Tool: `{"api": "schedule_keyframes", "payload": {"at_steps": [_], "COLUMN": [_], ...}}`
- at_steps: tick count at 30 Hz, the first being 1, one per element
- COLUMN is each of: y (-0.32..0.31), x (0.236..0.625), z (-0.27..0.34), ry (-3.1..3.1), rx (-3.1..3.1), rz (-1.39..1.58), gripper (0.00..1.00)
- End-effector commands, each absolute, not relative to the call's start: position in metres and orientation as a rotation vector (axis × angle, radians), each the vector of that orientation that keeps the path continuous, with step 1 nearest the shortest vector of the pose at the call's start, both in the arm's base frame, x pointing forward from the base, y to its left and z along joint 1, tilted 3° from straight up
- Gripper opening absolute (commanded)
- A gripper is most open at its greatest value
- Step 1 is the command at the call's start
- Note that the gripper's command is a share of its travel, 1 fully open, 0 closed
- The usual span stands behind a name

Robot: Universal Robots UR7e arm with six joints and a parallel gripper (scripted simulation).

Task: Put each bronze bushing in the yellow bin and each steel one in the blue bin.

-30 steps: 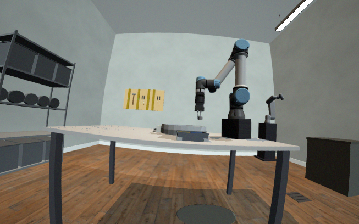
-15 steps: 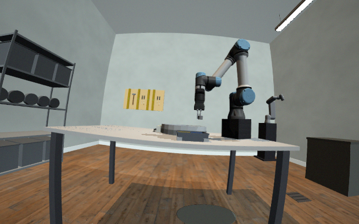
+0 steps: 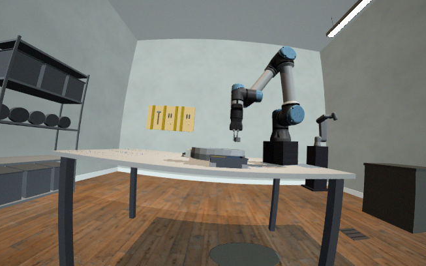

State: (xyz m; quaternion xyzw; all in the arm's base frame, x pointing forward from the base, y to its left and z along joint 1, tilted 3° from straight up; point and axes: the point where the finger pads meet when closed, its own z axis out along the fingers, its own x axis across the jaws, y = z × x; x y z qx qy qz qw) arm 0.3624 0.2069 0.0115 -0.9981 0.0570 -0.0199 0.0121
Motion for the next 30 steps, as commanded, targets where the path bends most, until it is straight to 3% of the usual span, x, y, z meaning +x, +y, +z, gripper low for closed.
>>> {"api": "schedule_keyframes", "payload": {"at_steps": [1, 15, 30], "y": [0.208, 0.208, 0.209], "x": [0.363, 0.363, 0.365], "z": [0.012, 0.012, -0.04], "ry": [0.178, 0.178, 0.178], "rx": [-3.111, -3.111, -3.111], "rz": [-0.064, -0.064, -0.064], "gripper": [0.0, 0.0, 0.0]}}
